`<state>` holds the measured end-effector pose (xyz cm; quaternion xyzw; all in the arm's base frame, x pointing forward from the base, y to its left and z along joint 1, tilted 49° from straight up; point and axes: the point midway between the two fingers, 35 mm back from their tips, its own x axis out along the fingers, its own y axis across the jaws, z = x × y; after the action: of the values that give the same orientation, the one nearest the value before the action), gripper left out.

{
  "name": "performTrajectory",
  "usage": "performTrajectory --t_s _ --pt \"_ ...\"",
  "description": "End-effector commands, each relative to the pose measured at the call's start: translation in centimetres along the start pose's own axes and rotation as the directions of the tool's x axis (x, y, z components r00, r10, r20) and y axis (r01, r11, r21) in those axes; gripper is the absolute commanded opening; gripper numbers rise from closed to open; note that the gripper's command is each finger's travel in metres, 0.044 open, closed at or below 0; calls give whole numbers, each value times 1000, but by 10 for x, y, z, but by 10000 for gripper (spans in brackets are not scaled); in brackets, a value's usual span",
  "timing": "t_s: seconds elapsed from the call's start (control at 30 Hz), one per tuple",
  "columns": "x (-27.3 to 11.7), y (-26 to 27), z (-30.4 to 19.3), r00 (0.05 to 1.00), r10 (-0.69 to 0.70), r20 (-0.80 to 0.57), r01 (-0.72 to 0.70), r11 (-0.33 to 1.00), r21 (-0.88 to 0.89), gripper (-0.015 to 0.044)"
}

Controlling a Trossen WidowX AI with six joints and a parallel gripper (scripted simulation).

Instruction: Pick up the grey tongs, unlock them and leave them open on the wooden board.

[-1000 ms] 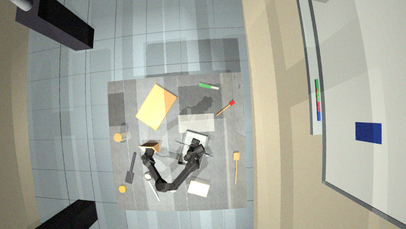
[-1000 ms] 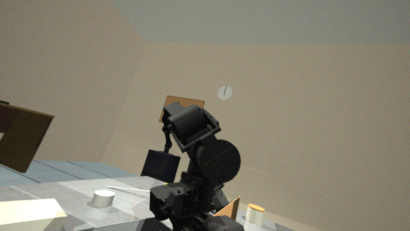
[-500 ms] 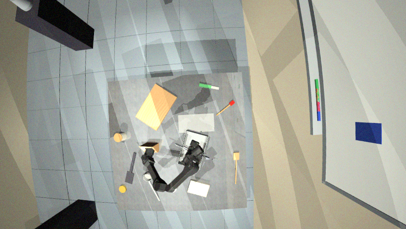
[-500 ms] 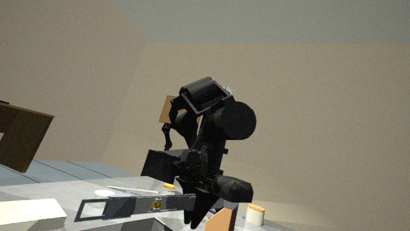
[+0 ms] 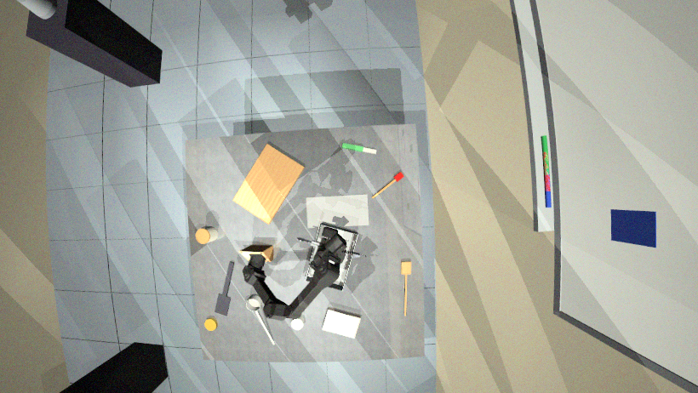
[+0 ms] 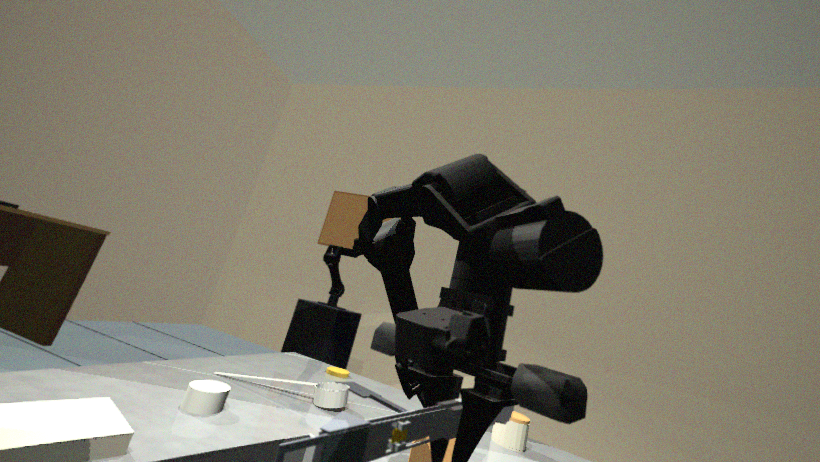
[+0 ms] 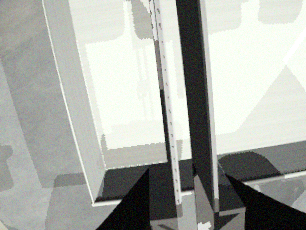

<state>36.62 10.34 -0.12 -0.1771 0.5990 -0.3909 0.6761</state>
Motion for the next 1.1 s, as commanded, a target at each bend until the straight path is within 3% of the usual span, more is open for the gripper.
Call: performTrajectory --t_s 0.0,0.63,1.07 --pt "-7 33 -20 1000 14 5 -13 995 -98 -150" --pt "-5 140 -122 1000 14 5 -11 894 -448 -150" --pt "0 165 -160 1000 8 6 -3 837 -547 -150"
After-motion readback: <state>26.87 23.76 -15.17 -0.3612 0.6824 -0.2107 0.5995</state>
